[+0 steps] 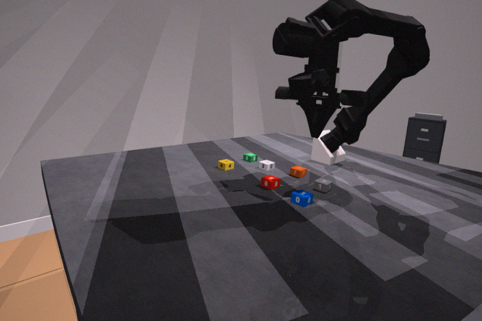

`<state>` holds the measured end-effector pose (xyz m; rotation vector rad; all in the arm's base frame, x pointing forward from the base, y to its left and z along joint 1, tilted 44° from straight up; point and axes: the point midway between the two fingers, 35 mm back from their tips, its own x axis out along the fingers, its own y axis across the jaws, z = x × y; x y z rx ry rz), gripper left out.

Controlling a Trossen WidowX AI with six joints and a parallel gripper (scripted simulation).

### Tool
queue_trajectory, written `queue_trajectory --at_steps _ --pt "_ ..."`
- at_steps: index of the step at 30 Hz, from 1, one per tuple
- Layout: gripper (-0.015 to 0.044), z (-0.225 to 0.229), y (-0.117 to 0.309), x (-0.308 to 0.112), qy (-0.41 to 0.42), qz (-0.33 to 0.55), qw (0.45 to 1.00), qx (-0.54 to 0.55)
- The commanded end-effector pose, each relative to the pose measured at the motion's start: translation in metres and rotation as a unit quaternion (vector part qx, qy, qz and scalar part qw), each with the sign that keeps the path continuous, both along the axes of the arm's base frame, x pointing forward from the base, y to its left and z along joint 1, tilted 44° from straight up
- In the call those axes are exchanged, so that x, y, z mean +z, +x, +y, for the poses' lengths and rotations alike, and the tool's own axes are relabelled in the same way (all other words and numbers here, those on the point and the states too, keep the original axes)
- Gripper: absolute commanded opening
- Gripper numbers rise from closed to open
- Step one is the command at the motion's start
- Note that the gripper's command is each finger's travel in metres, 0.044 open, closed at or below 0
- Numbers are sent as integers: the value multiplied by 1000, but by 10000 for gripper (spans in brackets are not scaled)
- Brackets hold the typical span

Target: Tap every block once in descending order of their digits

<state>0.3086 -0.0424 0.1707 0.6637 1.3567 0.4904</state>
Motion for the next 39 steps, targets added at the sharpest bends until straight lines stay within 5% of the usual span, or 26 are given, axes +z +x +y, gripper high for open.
queue_trajectory --at_steps 1,7,14,39 --pt "20 -3 34 1 2 -2 1000 -1" --pt "20 -2 36 0 2 -2 1000 -1" --pt "20 50 49 -54 3 -3 1000 -1" --pt "20 72 54 -77 4 -4 1000 -1"
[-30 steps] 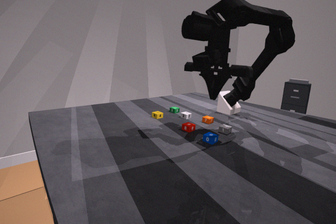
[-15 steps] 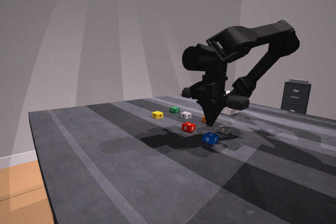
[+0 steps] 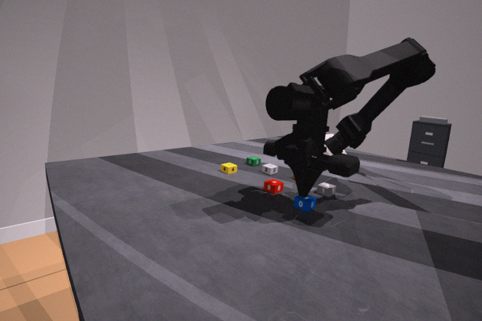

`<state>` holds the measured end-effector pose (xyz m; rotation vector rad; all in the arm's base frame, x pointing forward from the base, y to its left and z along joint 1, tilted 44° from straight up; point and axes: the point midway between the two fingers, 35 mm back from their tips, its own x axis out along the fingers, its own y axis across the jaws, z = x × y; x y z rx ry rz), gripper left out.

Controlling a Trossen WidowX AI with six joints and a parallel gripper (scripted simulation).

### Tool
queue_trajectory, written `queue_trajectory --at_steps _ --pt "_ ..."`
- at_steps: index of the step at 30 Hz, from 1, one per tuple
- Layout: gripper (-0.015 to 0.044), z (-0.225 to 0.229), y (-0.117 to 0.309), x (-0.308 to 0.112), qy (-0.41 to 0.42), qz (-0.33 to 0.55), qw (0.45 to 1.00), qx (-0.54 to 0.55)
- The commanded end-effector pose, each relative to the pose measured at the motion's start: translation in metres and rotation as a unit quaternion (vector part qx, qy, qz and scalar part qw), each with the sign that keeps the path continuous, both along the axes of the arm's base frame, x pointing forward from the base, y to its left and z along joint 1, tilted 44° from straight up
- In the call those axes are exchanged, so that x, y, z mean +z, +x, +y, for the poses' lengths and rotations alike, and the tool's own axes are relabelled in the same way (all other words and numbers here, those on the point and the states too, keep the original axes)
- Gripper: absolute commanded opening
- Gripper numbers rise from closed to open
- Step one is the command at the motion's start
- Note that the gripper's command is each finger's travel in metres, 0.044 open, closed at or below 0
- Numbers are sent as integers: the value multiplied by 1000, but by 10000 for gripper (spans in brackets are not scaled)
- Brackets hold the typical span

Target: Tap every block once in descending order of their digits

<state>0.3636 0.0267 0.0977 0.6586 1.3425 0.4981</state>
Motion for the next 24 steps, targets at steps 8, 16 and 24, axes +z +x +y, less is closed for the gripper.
queue_trajectory --at_steps 8,16,24 --pt "20 -16 -6 16 2 4 1000 -2" --pt "125 -12 -32 51 3 6 1000 -2" --pt "335 12 -125 128 4 9 1000 -2"
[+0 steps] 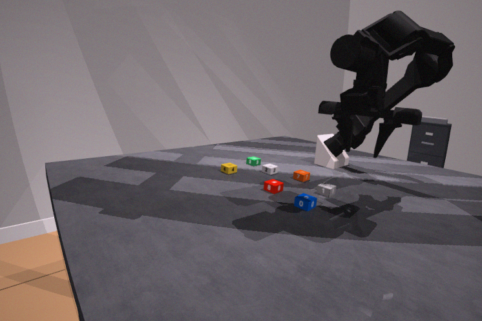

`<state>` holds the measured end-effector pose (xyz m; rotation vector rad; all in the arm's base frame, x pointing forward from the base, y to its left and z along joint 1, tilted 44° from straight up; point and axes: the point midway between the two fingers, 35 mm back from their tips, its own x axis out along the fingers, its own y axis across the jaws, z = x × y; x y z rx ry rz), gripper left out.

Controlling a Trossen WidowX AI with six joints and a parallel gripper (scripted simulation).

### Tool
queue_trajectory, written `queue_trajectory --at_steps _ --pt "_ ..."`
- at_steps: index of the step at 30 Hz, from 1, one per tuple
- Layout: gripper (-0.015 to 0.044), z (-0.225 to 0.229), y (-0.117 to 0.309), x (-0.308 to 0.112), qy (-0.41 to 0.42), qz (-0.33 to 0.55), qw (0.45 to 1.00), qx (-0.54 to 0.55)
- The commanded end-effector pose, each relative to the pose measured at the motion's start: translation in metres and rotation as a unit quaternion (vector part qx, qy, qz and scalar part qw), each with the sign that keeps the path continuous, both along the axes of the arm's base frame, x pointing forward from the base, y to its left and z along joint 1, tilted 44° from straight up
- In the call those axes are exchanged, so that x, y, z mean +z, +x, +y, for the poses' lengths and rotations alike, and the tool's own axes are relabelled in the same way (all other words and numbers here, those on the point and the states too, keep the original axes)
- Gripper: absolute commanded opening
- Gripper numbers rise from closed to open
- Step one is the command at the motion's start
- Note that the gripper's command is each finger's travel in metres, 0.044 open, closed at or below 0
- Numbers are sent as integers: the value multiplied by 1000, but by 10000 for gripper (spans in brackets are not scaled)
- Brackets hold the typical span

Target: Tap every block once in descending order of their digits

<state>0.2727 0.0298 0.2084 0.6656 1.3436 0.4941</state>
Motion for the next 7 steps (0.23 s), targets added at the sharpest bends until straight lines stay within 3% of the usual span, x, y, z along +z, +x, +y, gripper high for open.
queue_trajectory --at_steps 1,3,7 --pt "361 9 -37 19 3 7 1000 1" --pt "400 9 -37 19 3 7 1000 1" --pt "400 9 -37 19 3 7 1000 1"
